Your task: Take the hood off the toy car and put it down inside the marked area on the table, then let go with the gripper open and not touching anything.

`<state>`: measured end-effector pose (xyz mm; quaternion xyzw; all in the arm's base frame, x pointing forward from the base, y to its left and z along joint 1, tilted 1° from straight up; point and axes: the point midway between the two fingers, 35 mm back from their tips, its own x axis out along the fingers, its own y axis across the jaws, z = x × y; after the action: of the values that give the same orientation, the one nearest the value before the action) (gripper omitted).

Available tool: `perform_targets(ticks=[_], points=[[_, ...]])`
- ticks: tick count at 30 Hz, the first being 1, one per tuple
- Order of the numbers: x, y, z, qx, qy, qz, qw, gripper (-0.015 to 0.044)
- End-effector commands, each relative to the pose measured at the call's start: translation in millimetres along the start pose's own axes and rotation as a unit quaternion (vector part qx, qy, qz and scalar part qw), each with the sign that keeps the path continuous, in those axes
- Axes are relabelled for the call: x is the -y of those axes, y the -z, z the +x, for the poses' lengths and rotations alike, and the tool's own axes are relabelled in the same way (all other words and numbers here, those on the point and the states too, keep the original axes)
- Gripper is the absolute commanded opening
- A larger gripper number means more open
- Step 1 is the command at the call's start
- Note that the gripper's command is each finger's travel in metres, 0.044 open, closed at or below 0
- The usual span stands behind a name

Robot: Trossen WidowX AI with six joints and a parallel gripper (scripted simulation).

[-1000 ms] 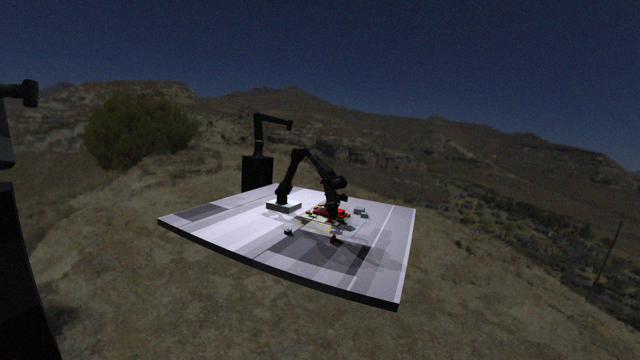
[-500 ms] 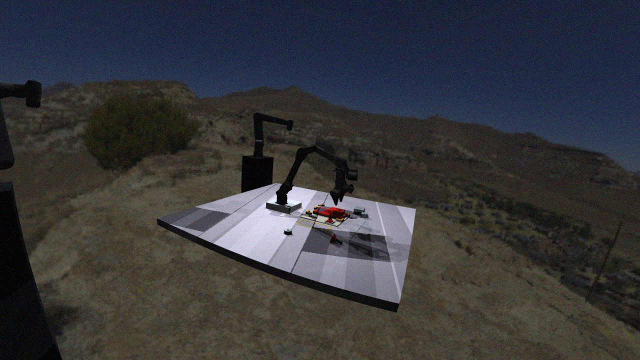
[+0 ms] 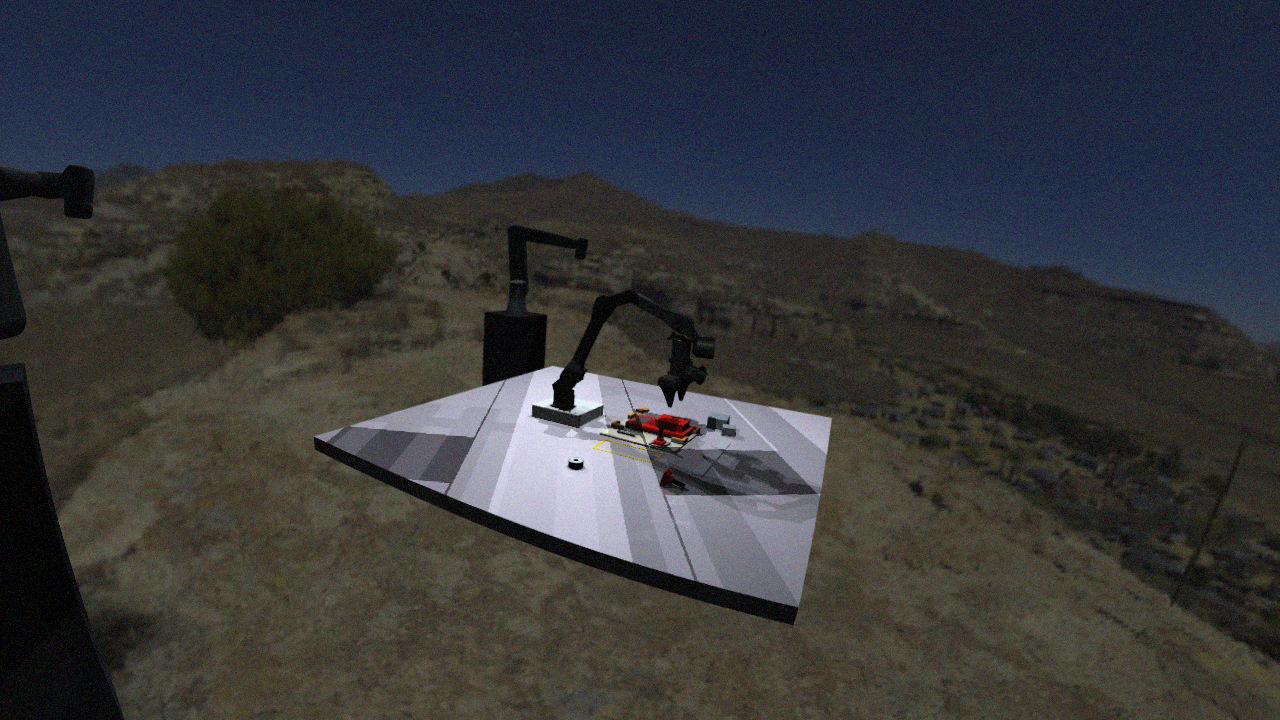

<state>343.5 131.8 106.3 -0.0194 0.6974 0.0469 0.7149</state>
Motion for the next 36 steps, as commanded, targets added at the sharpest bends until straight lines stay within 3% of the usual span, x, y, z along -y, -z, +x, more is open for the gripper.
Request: perform_targets(ticks=[1, 36], points=[[0, 0, 5, -0.001, 0.002, 0.002, 1.000, 0.0440], [-1, 1, 37, -0.001, 0.002, 0.002, 1.000, 0.0440]])
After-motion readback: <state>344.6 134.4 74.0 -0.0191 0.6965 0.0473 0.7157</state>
